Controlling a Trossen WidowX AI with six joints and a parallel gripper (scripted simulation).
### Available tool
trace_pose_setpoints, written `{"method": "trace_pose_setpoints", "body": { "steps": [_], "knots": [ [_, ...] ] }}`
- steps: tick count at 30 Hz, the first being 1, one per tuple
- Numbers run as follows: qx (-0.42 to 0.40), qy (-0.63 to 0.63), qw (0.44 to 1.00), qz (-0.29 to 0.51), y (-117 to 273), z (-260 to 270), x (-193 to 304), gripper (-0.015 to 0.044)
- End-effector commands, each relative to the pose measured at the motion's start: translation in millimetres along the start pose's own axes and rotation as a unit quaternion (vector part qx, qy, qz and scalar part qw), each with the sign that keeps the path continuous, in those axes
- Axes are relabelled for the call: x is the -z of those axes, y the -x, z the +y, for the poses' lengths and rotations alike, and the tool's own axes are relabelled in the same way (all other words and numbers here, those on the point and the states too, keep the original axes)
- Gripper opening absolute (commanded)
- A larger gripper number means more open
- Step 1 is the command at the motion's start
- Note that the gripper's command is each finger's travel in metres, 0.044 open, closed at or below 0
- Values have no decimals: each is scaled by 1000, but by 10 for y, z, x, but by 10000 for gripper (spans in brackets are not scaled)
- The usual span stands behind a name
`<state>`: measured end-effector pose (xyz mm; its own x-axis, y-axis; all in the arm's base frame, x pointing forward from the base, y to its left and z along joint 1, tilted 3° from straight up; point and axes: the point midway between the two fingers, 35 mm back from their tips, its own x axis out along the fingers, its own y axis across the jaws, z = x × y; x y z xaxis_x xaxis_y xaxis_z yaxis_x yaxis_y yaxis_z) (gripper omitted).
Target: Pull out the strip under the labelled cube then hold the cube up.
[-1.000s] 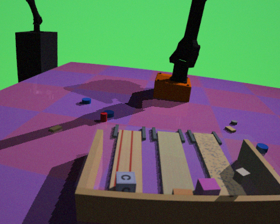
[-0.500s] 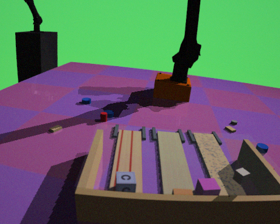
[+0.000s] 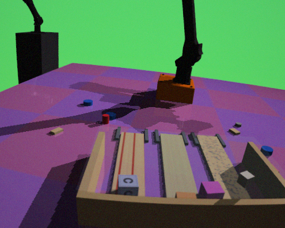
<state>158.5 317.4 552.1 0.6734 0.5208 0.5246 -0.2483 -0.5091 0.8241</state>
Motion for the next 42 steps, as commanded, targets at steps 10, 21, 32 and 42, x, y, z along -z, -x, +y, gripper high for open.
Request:
{"method": "trace_pose_setpoints", "body": {
  "steps": [10, 21, 32, 42],
  "knots": [
    [190, 442, 876, -42, 196, -993, -1715, 400],
    [411, 625, 664, -10, 1234, -1584, -3189, 400],
    [576, 631, 515, 70, 2602, -1909, -3936, 400],
    [576, 631, 515, 70, 2602, -1909, -3936, 400]
  ]
}}
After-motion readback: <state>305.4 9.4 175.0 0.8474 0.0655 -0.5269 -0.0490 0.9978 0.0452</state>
